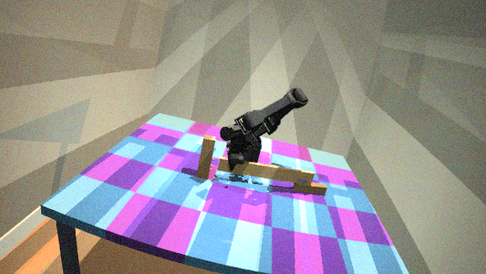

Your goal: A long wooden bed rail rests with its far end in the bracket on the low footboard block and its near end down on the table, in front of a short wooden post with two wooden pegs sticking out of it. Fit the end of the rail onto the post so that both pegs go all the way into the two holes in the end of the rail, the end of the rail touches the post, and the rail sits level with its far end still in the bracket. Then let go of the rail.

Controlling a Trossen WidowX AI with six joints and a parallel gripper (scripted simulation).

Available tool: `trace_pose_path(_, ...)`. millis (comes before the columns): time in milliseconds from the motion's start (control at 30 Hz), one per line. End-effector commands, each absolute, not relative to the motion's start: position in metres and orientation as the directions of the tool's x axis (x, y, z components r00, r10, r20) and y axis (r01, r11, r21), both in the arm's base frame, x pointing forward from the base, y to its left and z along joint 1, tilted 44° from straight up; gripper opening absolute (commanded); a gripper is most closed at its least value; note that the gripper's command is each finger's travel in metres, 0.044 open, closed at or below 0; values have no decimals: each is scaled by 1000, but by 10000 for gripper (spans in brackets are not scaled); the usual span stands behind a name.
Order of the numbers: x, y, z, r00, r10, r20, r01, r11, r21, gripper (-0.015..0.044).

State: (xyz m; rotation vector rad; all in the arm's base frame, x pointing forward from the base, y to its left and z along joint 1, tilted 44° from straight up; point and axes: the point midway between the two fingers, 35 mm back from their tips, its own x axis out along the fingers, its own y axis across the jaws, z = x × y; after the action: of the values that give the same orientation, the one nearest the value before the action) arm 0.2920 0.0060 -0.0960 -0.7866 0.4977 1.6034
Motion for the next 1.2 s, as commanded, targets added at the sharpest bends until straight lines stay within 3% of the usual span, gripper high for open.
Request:
trace_pose_path(0, 294, 1, -96, -41, 681, -731, -976, -182, -116, 0)
trace_pose_path(1167, 296, -6, -103, -40, 681, -731, -976, -182, -116, 0)
